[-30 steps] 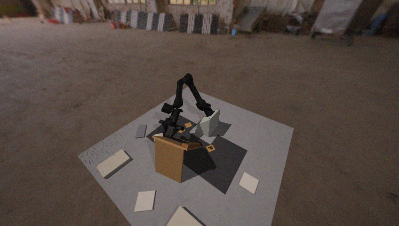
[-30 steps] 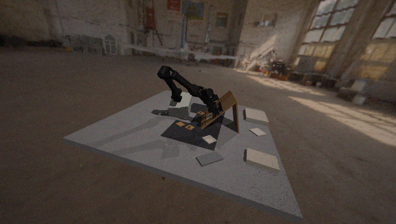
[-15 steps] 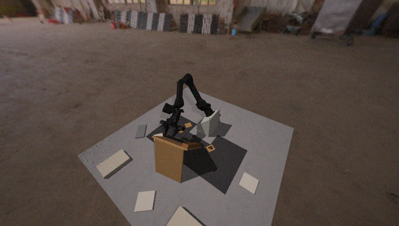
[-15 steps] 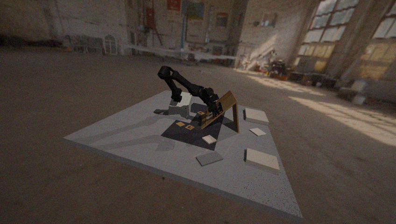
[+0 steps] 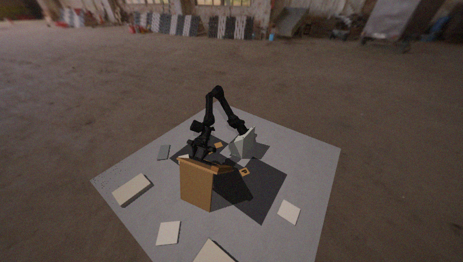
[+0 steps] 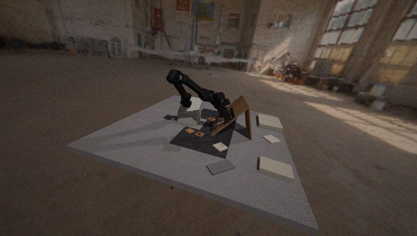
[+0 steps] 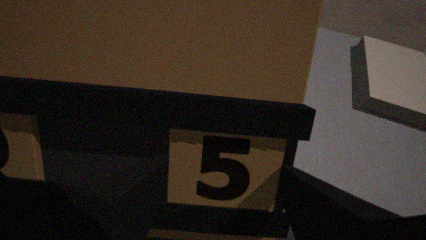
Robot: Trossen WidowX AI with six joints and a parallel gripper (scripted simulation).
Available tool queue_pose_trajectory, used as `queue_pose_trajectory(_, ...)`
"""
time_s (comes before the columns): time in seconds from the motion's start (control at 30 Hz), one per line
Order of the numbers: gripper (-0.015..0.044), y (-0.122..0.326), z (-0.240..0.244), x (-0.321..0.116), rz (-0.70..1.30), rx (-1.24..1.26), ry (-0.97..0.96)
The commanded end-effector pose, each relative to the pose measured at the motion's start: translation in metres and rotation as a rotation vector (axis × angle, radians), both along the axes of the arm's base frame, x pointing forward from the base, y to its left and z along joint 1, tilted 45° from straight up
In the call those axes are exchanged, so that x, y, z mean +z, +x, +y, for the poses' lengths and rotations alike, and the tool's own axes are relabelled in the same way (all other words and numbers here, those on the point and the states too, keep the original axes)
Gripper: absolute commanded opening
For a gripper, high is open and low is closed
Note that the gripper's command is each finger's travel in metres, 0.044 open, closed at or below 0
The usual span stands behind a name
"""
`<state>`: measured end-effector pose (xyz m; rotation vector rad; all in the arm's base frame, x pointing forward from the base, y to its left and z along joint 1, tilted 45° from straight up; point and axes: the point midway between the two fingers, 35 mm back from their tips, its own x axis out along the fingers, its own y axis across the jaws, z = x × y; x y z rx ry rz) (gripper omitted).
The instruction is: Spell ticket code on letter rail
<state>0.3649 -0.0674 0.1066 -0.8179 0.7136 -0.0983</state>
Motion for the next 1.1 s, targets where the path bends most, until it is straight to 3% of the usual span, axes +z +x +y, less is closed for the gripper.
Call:
queue_pose_trajectory(0.0,0.0000,-0.002,0.002,-0.005,0.004,-0.004,0.004)
queue_pose_trajectory(1.07,0.0000,-0.007,0.018,-0.021,0.004,-0.004,0.005)
